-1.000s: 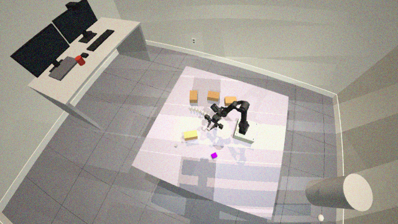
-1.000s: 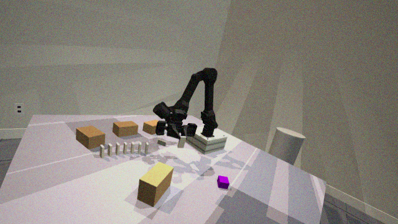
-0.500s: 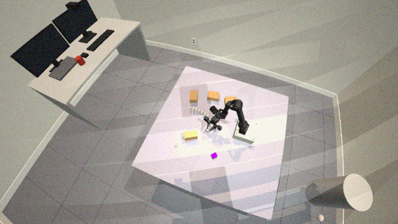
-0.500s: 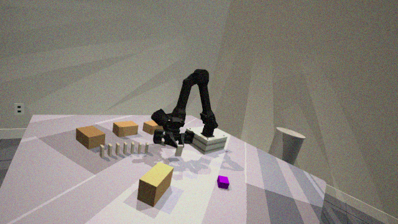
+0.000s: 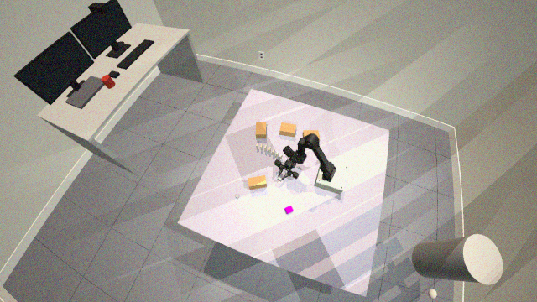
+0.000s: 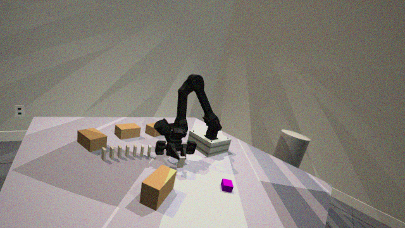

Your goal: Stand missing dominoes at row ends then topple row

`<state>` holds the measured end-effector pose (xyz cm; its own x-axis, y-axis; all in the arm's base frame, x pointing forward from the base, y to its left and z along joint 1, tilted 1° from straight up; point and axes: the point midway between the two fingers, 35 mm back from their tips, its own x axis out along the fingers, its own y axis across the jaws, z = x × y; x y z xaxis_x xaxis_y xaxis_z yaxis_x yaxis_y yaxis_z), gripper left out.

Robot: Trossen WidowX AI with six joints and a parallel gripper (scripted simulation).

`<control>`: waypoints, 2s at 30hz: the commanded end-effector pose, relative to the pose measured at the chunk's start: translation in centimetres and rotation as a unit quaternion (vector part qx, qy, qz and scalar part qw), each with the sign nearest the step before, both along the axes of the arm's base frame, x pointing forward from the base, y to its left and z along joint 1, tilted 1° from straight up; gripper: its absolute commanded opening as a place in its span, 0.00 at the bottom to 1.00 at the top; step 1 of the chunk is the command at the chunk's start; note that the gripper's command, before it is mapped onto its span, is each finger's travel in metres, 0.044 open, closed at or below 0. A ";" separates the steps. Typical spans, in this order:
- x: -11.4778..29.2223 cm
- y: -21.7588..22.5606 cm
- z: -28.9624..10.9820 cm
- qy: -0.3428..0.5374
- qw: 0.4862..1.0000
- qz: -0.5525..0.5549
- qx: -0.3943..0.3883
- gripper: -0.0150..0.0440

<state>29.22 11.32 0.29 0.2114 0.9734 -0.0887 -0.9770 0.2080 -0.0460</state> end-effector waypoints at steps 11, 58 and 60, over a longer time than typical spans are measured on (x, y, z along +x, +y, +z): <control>-0.5 0.3 -2.9 0.004 1.000 -0.003 -0.001 0.44; 6.3 1.9 1.1 0.120 0.961 -0.107 -0.224 1.00; 6.4 2.4 1.1 0.147 0.937 -0.120 -0.292 1.00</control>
<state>34.07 13.00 1.15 0.3099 0.8544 -0.4172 -0.9305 0.3626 0.0515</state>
